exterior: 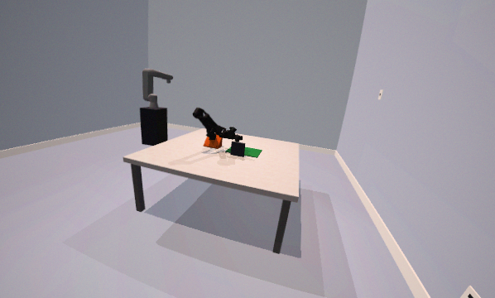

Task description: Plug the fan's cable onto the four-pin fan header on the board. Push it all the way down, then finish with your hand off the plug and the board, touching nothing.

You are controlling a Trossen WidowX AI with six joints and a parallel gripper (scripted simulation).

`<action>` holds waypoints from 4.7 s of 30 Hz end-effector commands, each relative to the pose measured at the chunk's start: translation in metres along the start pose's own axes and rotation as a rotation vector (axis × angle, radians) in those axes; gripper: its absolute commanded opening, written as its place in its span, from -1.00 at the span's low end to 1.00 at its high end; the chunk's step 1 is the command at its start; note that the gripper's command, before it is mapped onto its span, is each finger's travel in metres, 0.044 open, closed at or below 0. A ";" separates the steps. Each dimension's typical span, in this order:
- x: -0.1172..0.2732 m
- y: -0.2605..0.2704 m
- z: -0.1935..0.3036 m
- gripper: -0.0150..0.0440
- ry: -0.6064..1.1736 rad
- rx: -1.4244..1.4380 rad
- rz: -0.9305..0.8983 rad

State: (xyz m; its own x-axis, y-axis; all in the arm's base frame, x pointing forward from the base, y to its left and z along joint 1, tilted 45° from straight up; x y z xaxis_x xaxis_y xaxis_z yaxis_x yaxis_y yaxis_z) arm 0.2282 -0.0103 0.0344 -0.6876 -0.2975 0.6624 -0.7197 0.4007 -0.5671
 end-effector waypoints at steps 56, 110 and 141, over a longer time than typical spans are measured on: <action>-0.008 0.012 0.049 -0.49 0.000 0.002 -0.004; -0.013 0.021 0.077 -0.49 0.003 -0.004 -0.011; -0.013 0.020 0.077 -0.31 0.002 0.000 -0.009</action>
State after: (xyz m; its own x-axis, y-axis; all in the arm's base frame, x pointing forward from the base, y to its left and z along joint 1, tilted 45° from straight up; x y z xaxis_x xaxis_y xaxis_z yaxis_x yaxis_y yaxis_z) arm 0.2152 -0.0653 -0.0237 -0.6805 -0.2995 0.6688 -0.7261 0.3983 -0.5605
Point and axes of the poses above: the point midway between the two fingers, 35 mm back from their tips, its own x axis back along the fingers, its own y axis across the jaws, z = x × y, the point moved 4 cm from there along x, back along the fingers, and after that the axes turned 12 degrees about x, right-handed, at the moved point
